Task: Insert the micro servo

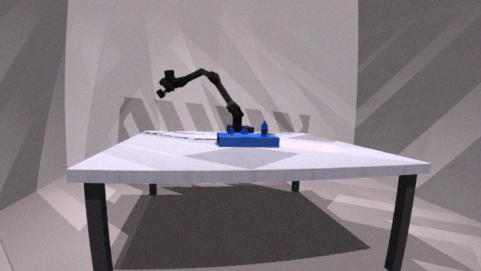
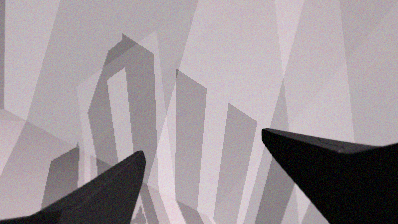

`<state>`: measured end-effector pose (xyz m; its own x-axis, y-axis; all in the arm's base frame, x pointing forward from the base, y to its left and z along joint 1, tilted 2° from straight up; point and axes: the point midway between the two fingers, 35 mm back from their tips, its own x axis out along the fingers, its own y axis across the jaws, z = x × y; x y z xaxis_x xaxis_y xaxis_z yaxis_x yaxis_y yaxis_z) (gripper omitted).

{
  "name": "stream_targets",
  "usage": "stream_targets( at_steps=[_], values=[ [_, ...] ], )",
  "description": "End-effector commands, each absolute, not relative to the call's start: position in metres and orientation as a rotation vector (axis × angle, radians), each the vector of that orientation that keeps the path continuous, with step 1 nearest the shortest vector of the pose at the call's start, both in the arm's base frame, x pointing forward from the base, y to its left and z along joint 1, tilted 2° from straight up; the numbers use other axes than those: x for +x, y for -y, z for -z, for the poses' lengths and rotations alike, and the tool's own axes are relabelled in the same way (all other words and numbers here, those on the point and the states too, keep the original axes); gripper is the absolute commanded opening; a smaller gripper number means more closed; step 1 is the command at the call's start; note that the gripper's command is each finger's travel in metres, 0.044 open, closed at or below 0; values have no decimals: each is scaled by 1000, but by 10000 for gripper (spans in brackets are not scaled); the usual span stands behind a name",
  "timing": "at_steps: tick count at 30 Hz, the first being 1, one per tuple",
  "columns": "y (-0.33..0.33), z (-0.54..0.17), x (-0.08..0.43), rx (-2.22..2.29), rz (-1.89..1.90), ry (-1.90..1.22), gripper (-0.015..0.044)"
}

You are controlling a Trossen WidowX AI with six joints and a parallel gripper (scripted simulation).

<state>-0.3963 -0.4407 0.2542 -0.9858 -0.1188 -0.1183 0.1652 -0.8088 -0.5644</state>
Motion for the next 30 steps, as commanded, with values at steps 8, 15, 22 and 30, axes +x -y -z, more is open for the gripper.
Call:
stream_targets(
  at_steps=[8,15,22,30],
  values=[
    [504,-241,-294,108,2574,-867,440],
    [539,-230,-196,116,2350,-814,440],
    [551,-223,-120,115,2163,-810,440],
    [547,-211,-2,129,1898,-809,440]
  ],
)
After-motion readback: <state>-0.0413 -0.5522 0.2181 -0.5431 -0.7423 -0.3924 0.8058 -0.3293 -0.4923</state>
